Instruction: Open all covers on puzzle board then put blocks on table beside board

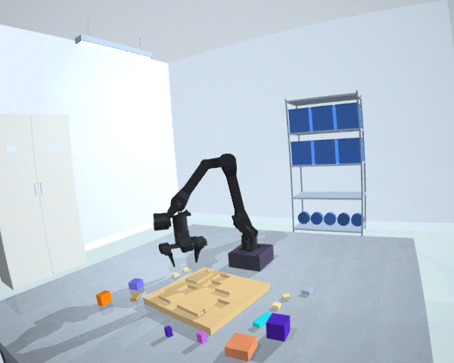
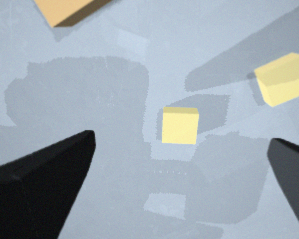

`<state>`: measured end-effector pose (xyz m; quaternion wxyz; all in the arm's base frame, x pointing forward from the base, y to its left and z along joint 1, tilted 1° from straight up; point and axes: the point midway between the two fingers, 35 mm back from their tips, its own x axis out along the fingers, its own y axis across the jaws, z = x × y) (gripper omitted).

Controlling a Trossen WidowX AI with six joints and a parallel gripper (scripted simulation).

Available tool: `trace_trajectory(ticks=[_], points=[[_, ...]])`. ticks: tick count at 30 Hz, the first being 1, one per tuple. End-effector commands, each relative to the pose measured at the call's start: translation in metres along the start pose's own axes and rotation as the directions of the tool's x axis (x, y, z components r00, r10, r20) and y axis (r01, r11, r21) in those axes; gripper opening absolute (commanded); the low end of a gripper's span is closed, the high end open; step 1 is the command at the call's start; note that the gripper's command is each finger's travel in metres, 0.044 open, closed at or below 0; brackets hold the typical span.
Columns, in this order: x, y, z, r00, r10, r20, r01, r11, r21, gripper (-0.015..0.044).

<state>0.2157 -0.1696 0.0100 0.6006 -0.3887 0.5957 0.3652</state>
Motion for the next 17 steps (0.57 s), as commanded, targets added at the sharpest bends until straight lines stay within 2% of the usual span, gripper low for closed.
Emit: trace_trajectory(ticks=[1, 17], points=[[-0.014, -0.003, 0.0, 1.0, -0.014, -0.002, 0.014, 1.0, -0.002, 0.044], [-0.057, 0.0, 0.0, 1.0, -0.019, 0.001, 0.019, 1.0, 0.001, 0.044]])
